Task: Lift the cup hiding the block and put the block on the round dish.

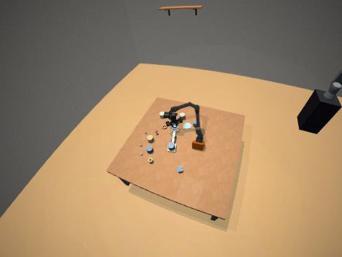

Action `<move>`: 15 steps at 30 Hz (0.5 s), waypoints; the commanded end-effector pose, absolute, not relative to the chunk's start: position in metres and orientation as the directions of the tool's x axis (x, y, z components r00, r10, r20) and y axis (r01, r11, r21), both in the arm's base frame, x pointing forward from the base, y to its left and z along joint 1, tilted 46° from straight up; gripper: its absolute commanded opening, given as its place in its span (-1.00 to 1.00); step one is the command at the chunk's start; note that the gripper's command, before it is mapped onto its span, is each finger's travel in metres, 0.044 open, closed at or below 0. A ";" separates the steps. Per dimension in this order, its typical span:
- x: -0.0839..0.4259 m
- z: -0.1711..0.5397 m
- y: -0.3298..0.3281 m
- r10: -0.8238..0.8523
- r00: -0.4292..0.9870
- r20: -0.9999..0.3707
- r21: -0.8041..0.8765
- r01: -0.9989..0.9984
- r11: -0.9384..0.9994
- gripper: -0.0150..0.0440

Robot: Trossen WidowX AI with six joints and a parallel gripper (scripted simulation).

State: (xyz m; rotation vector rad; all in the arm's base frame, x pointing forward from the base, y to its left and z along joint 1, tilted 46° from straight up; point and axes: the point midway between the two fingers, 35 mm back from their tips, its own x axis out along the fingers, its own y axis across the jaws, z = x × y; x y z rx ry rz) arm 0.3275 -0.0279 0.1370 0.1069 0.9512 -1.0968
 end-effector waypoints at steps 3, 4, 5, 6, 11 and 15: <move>0.327 0.154 -0.009 -0.702 0.141 -0.699 -0.371 0.767 0.523 -0.49; 0.327 0.158 -0.005 -0.700 0.145 -0.699 -0.373 0.761 0.530 -0.49; 0.326 0.163 -0.001 -0.699 0.149 -0.700 -0.375 0.756 0.537 -0.49; 0.325 0.167 0.004 -0.698 0.154 -0.700 -0.377 0.750 0.543 -0.49; 0.320 0.187 0.024 -0.691 0.175 -0.701 -0.387 0.721 0.575 -0.49; 0.314 0.201 0.037 -0.687 0.189 -0.701 -0.394 0.701 0.594 -0.49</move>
